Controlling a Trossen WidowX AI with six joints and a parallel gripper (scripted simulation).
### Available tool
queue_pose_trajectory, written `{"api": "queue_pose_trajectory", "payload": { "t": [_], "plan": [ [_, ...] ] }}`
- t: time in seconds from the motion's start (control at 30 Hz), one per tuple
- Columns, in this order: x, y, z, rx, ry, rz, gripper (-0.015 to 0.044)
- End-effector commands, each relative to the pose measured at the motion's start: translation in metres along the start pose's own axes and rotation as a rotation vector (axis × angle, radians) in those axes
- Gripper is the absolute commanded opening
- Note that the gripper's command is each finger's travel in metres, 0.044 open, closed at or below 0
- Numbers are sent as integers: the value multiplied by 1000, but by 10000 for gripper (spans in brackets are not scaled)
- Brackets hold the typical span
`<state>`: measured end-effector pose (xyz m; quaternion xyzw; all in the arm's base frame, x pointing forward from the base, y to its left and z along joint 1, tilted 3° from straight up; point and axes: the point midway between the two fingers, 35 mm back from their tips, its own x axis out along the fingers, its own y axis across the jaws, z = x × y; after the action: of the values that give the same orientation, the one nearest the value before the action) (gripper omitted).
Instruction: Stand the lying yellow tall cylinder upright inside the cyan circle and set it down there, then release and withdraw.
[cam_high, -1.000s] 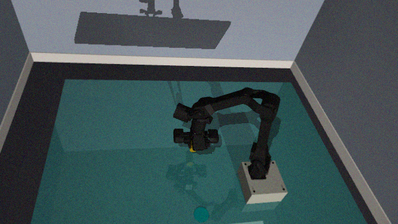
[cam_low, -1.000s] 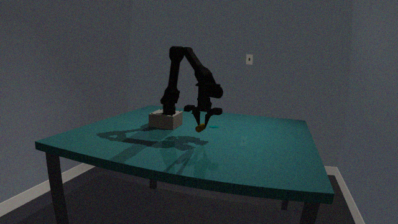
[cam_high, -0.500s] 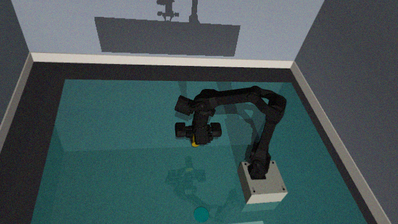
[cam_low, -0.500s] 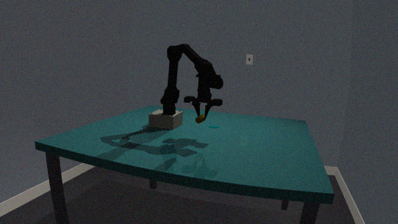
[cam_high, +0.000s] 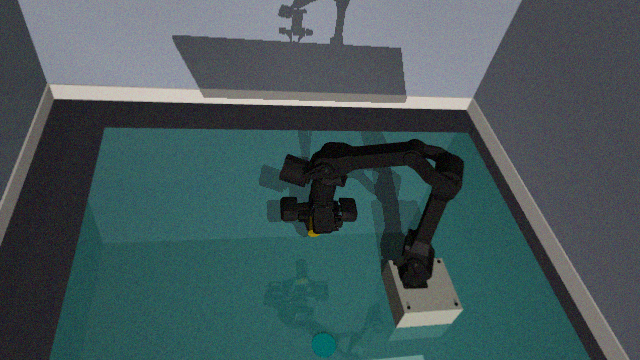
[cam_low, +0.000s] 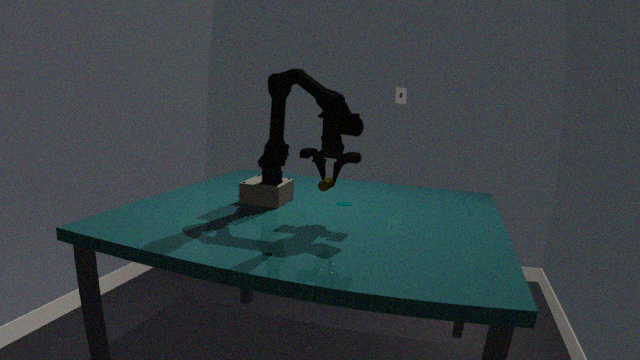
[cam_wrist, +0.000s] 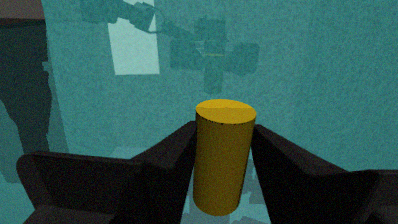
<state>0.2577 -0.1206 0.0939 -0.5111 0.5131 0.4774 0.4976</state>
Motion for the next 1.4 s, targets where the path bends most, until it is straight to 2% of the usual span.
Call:
{"api": "queue_pose_trajectory", "payload": {
  "t": [0.0,1.37],
  "plan": [
    [-3,-6,11,15,3,-6,105],
    [-13,-21,146,187,-14,-6,105]
  ]
}}
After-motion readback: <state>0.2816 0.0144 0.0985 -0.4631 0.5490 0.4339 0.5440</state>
